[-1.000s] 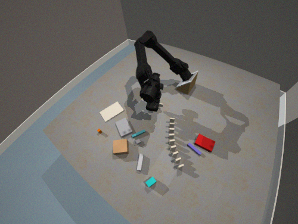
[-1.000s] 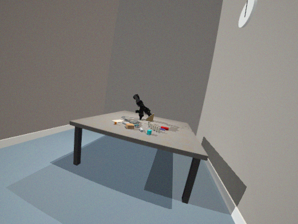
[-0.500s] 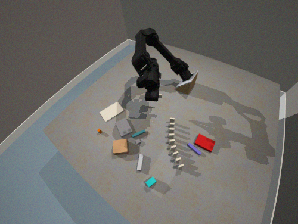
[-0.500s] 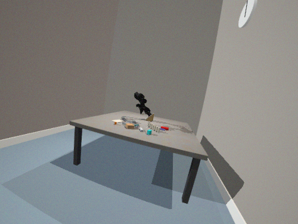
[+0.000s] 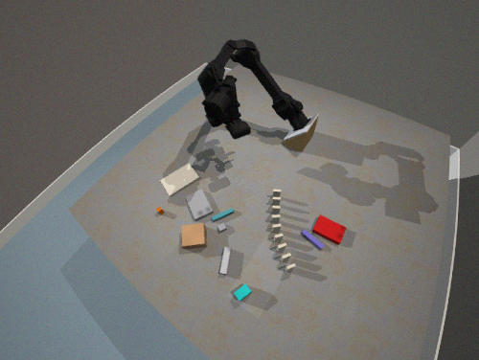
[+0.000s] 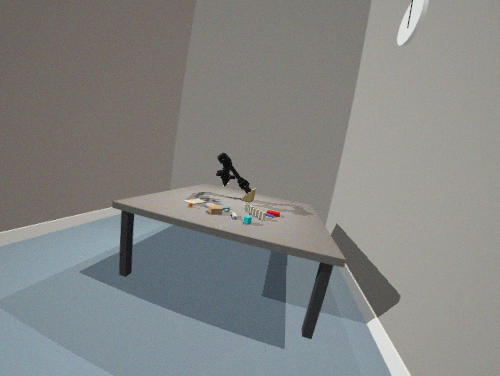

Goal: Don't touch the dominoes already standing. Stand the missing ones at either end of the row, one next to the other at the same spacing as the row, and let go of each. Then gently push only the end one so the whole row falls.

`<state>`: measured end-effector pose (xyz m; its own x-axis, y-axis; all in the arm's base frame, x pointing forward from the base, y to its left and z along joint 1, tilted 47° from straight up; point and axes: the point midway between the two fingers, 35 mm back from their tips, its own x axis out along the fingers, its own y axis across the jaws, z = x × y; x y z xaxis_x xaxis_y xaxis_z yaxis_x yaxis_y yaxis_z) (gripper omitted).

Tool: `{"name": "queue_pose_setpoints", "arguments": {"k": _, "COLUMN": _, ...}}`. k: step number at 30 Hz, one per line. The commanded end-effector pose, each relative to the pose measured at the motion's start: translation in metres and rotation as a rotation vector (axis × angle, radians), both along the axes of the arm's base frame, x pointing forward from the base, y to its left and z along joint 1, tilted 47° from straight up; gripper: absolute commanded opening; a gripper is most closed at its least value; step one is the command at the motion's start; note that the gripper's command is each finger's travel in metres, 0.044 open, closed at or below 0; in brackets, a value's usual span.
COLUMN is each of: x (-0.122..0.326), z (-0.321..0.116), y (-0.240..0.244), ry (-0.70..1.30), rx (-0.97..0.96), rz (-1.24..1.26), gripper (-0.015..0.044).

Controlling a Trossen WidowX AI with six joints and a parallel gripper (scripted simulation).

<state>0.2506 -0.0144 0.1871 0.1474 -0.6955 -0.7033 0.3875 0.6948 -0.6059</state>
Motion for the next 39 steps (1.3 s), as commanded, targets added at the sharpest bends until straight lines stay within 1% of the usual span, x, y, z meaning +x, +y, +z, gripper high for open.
{"name": "queue_pose_setpoints", "arguments": {"k": 1, "x": -0.045, "z": 0.031, "y": -0.045, "ry": 0.324, "rx": -0.089, "rz": 0.298, "gripper": 0.0020}}
{"name": "queue_pose_setpoints", "arguments": {"k": 3, "x": -0.050, "z": 0.034, "y": -0.049, "ry": 0.356, "rx": -0.097, "rz": 0.328, "gripper": 0.0020}}
{"name": "queue_pose_setpoints", "arguments": {"k": 18, "x": -0.051, "z": 0.033, "y": -0.049, "ry": 0.357, "rx": -0.094, "rz": 0.328, "gripper": 0.0020}}
{"name": "queue_pose_setpoints", "arguments": {"k": 28, "x": -0.055, "z": 0.002, "y": -0.052, "ry": 0.309, "rx": 0.120, "rz": 0.304, "gripper": 0.0020}}
{"name": "queue_pose_setpoints", "arguments": {"k": 39, "x": -0.051, "z": -0.026, "y": -0.053, "ry": 0.198, "rx": 0.333, "rz": 0.316, "gripper": 0.0020}}
